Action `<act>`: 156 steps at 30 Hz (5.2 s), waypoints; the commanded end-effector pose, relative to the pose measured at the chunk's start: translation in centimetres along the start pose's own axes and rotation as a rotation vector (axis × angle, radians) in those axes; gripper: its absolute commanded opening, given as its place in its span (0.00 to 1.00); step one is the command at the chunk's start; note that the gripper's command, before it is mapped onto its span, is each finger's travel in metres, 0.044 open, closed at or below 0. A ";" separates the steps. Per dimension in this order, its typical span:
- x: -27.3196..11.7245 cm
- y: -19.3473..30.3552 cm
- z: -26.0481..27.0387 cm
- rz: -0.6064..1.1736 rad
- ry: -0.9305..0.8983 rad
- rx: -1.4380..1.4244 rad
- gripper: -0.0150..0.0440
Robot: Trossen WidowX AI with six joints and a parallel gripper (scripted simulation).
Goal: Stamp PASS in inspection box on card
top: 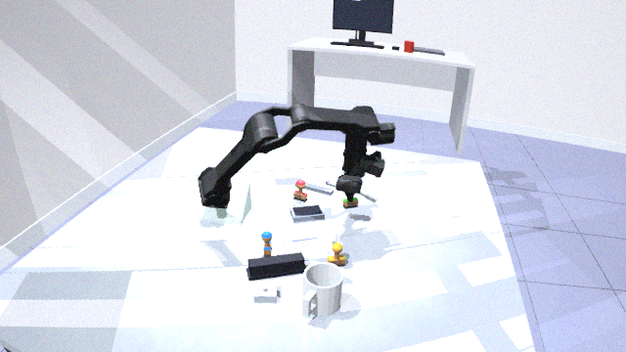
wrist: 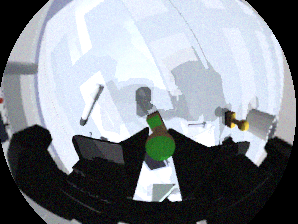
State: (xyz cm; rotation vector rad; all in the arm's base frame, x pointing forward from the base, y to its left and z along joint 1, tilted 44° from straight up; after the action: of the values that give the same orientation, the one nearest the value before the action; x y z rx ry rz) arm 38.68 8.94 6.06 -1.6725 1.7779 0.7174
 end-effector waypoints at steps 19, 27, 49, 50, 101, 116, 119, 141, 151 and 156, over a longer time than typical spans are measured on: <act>-1.1 0.0 0.0 0.003 -0.005 0.005 0.25; -1.5 0.1 0.0 0.003 -0.006 0.005 0.25; -2.3 6.4 0.8 0.006 -0.011 0.001 0.25; -2.3 6.7 0.8 0.006 -0.011 0.001 0.25; 0.3 12.2 0.8 0.009 -0.008 -0.002 0.25; 1.3 12.2 0.7 0.009 -0.008 -0.003 0.25; 1.5 12.2 0.7 0.009 -0.008 -0.003 0.25; 2.9 12.3 0.7 0.009 -0.008 -0.004 0.25; 3.5 12.3 0.6 0.009 -0.007 -0.004 0.25; 3.5 12.3 0.6 0.009 -0.007 -0.004 0.25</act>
State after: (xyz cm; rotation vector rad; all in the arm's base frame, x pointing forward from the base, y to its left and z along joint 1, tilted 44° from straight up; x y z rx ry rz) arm 26.31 7.89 3.02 -1.6563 1.7804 0.7278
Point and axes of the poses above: the point midway between the two fingers, 35 mm back from their tips, its own x axis out along the fingers, its own z axis across the jaws, y = z × x, the point moved 6 cm from there along -x, back along the fingers, and after that the axes turned 3 degrees about -x, right-handed, at the moved point
